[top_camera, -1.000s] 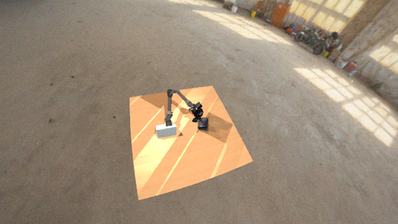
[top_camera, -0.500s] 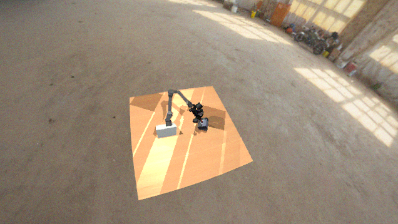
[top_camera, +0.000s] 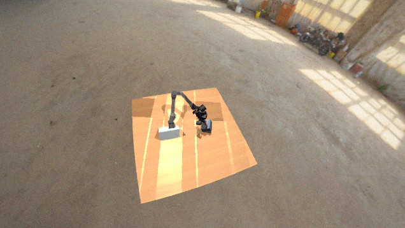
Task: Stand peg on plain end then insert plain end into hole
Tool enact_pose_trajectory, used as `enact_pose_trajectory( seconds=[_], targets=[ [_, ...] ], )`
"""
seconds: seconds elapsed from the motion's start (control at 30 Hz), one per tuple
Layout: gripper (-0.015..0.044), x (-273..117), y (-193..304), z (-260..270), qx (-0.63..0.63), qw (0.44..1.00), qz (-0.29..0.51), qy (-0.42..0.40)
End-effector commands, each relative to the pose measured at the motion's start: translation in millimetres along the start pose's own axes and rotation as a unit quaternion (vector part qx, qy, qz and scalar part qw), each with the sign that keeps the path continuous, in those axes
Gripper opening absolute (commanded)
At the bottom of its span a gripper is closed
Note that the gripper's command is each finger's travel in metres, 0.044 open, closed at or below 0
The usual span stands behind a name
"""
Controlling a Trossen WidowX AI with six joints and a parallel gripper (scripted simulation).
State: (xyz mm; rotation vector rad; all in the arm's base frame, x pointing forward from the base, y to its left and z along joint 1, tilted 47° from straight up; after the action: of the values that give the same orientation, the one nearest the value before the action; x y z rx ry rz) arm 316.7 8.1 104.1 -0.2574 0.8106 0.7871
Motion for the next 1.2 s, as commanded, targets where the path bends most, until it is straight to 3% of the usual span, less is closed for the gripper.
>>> enact_pose_trajectory(
  seconds=[0.0,1.17],
  targets=[
    [0.0000,1.4,-0.7,0.2,-0.001,1.000,-0.001,-0.001],
    [0.0000,22.9,-2.7,-0.4,-0.001,1.000,-0.001,-0.001]
  ],
)
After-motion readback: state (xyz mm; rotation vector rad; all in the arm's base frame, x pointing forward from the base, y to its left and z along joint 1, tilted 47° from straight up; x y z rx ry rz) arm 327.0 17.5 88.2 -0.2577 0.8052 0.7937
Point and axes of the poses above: the point midway between the two fingers, 35 mm back from their tips, its own x axis out along the fingers, its own z axis across the jaws, y = z × x, the point moved 10 cm from there along -x, back along the fingers, and after that the axes turned 4 degrees about x, right-handed, at the moved point
